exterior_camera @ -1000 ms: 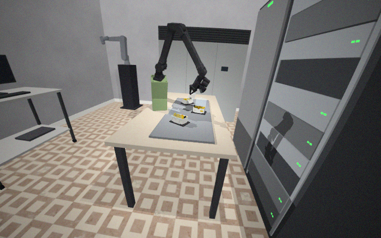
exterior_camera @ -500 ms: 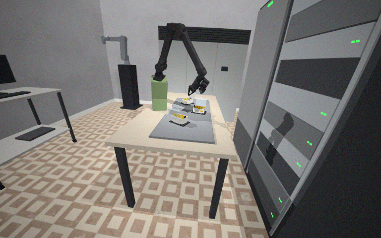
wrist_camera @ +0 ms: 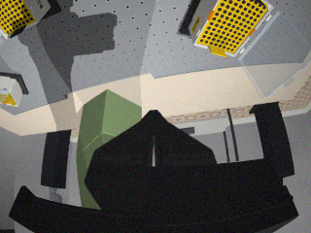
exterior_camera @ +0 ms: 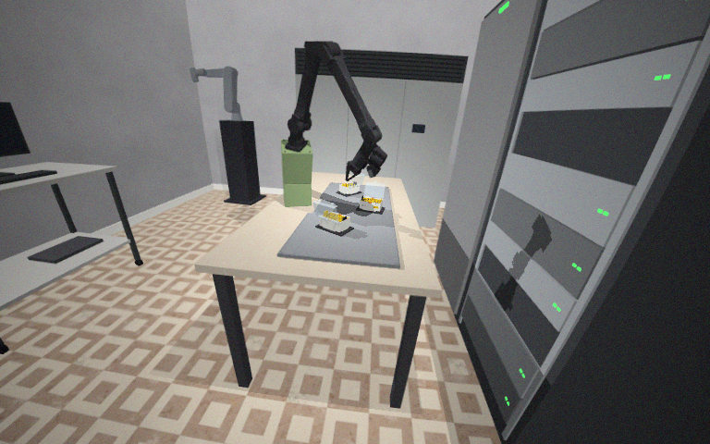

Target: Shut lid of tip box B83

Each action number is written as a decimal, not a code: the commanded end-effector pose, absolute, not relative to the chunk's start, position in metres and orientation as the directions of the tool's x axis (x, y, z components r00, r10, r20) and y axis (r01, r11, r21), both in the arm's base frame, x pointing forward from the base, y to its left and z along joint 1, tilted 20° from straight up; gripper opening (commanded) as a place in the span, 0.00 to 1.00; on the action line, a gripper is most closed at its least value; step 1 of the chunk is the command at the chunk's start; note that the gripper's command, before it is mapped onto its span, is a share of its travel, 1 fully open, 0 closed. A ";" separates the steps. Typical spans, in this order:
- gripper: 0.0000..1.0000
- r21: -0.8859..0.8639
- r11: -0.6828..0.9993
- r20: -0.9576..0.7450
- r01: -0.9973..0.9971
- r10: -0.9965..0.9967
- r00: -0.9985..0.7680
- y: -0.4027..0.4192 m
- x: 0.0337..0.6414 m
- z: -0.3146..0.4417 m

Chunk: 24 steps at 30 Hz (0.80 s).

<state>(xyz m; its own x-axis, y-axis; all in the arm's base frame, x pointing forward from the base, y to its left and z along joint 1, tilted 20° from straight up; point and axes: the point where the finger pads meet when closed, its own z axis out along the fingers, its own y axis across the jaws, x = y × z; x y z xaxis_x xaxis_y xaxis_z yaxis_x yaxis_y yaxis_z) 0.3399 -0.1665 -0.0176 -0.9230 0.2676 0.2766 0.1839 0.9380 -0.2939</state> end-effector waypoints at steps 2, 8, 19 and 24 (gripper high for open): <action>0.00 -0.286 0.946 0.275 0.154 0.234 -0.932 -0.185 0.348 -0.005; 0.00 -0.285 0.946 0.271 0.154 0.233 -0.934 -0.199 0.350 -0.015; 0.00 -0.285 0.946 0.276 0.154 0.235 -0.932 -0.213 0.354 -0.059; 0.00 -0.285 0.946 0.279 0.153 0.235 -0.931 -0.220 0.357 -0.084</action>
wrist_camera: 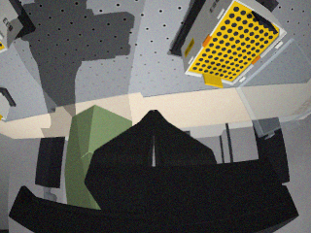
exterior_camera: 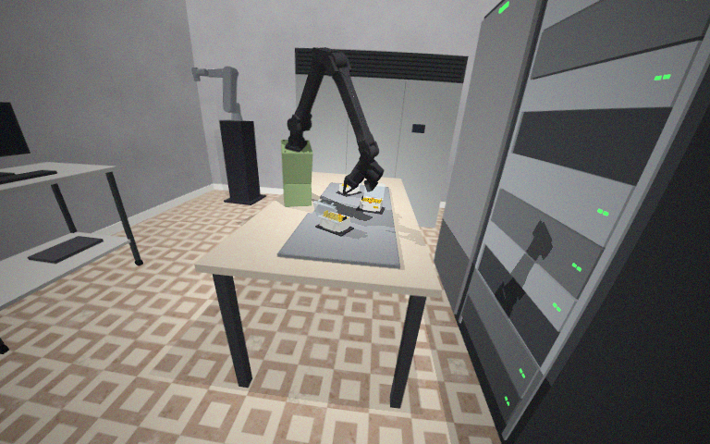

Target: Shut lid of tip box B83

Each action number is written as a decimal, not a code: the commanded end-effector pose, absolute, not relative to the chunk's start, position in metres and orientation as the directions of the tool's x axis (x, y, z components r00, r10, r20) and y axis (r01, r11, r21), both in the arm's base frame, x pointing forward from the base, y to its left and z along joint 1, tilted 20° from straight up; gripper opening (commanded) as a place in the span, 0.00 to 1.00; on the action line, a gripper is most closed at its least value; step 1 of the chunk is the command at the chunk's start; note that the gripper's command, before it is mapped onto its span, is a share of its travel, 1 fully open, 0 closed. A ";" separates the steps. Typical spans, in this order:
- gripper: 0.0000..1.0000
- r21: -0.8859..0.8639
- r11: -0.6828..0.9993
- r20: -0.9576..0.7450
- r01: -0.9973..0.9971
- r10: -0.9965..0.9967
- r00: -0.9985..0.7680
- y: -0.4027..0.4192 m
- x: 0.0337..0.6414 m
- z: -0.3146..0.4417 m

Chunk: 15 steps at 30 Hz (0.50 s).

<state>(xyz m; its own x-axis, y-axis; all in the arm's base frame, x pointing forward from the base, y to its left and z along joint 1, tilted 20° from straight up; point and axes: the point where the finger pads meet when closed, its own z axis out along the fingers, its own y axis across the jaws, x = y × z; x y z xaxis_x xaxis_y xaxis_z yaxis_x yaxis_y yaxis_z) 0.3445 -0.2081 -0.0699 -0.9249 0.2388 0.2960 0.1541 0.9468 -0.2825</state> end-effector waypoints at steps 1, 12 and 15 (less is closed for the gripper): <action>0.00 -0.285 0.946 0.279 0.153 0.234 -0.931 -0.222 0.358 -0.088; 0.00 -0.284 0.947 0.283 0.152 0.234 -0.930 -0.235 0.363 -0.132; 0.00 -0.284 0.947 0.284 0.152 0.234 -0.930 -0.239 0.365 -0.146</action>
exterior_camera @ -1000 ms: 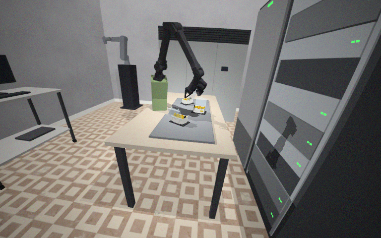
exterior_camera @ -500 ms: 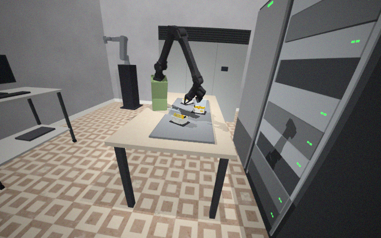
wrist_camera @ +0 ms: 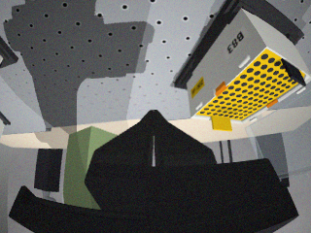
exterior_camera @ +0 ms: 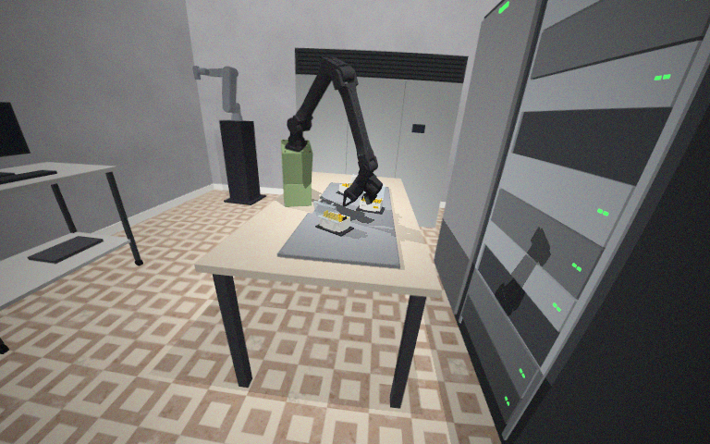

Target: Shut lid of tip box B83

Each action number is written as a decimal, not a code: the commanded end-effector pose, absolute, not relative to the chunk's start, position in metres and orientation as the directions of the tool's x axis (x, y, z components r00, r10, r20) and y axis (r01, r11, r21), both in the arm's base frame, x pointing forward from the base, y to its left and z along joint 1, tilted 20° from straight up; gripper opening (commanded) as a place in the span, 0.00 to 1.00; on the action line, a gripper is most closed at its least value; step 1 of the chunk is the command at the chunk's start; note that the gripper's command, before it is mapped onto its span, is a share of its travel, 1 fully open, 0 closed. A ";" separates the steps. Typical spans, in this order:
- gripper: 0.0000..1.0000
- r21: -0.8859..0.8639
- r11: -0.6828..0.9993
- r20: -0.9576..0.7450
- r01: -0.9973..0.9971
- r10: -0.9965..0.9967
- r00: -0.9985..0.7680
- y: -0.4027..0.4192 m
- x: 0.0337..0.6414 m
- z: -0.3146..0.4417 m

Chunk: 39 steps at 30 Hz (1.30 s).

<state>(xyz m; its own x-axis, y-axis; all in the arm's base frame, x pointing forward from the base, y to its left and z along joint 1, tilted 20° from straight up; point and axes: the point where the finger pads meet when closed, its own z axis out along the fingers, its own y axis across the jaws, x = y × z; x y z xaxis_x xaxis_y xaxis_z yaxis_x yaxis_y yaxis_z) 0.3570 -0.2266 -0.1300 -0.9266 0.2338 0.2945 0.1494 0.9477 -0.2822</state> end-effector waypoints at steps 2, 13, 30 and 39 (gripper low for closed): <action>0.00 -0.284 0.947 0.285 0.151 0.234 -0.930 -0.242 0.366 -0.156; 0.00 -0.294 0.943 0.248 0.156 0.233 -0.940 -0.248 0.381 -0.158; 0.00 -0.284 0.947 0.284 0.148 0.231 -0.930 -0.241 0.370 -0.167; 0.00 -0.284 0.947 0.284 0.148 0.231 -0.930 -0.241 0.370 -0.167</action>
